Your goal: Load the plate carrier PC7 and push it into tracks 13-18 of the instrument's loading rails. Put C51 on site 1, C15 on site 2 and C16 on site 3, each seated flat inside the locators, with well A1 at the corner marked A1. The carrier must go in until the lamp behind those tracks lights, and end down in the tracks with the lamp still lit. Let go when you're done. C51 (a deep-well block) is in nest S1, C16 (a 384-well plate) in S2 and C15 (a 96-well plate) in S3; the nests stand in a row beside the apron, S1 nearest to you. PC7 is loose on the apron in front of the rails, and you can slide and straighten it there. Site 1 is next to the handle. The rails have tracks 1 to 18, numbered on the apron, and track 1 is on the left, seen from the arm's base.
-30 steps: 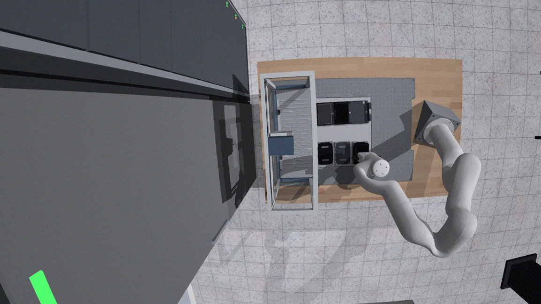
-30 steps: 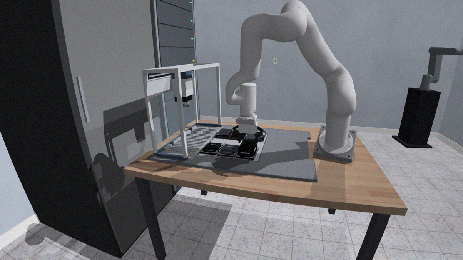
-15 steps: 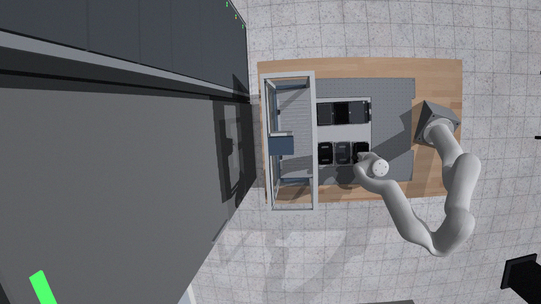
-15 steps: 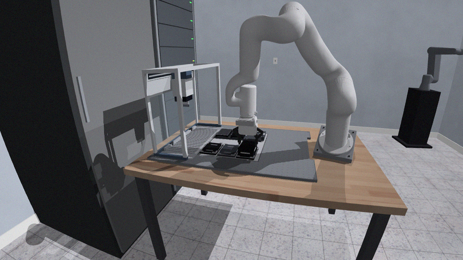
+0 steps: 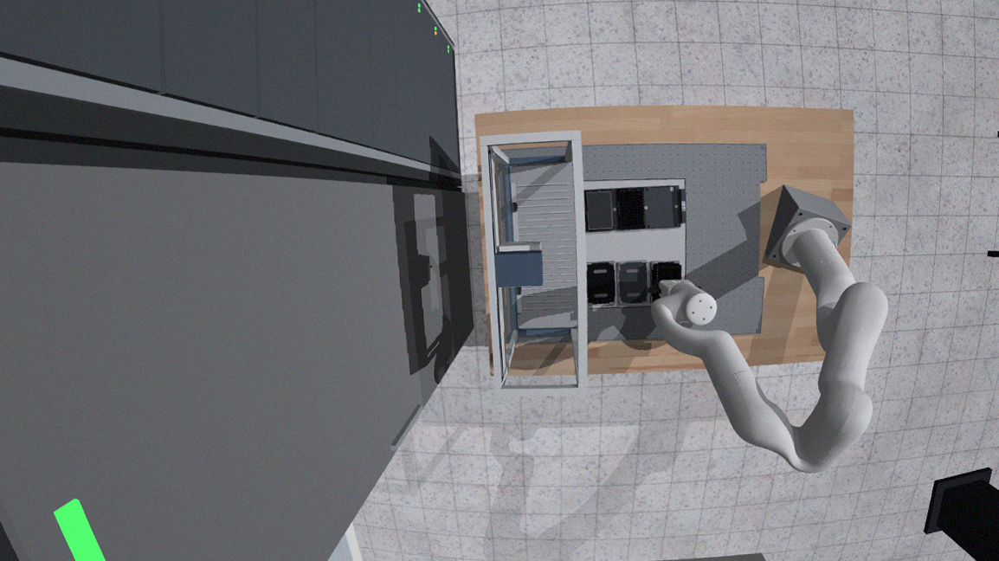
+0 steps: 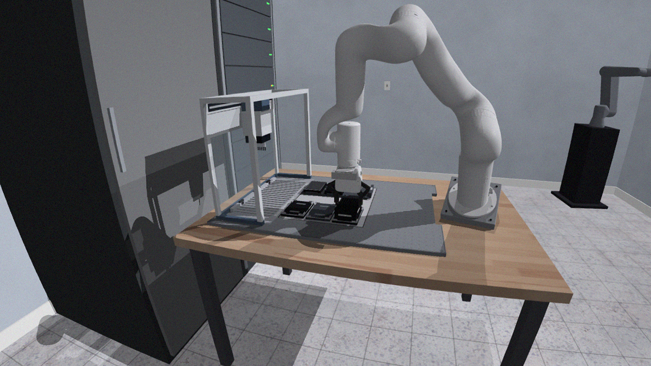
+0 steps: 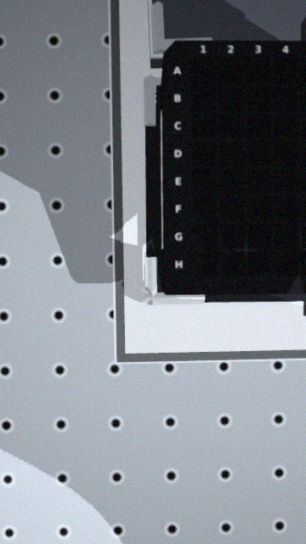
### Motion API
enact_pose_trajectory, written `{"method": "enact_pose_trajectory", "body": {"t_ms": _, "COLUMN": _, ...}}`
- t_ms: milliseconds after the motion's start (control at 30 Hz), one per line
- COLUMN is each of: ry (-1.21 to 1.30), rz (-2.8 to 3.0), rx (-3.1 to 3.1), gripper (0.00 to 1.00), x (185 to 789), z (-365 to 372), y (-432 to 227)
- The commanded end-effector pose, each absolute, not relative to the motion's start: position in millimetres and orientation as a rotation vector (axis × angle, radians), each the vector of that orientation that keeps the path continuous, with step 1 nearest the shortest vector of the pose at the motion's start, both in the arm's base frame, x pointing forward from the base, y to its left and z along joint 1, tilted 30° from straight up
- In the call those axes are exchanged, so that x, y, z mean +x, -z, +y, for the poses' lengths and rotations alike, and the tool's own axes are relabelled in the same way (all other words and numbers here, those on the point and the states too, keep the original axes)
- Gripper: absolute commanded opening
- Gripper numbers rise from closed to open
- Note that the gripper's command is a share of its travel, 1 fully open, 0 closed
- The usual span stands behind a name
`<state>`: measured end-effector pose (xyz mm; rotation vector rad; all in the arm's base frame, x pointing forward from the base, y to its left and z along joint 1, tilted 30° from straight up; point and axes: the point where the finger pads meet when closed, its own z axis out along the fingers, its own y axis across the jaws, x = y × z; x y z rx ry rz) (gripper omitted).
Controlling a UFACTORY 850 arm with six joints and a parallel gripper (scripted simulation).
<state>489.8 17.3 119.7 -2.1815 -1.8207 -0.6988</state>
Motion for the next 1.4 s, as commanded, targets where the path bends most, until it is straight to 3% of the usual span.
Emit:
{"method": "enact_pose_trajectory", "body": {"t_ms": 0, "ry": 0.701, "rz": -1.821, "rx": -2.182, "gripper": 1.0, "x": 491.1, "z": 18.7, "y": -116.9}}
{"method": "enact_pose_trajectory", "body": {"t_ms": 1167, "ry": 0.701, "rz": -1.821, "rx": -2.182, "gripper": 1.0, "x": 493.2, "z": 23.0, "y": -108.8}}
{"method": "enact_pose_trajectory", "body": {"t_ms": 1200, "ry": 0.701, "rz": -1.821, "rx": -2.182, "gripper": 0.0, "x": 493.1, "z": 22.8, "y": -109.1}}
{"method": "enact_pose_trajectory", "body": {"t_ms": 1367, "ry": 0.701, "rz": -1.821, "rx": -2.182, "gripper": 0.0, "x": 493.1, "z": 22.8, "y": -109.1}}
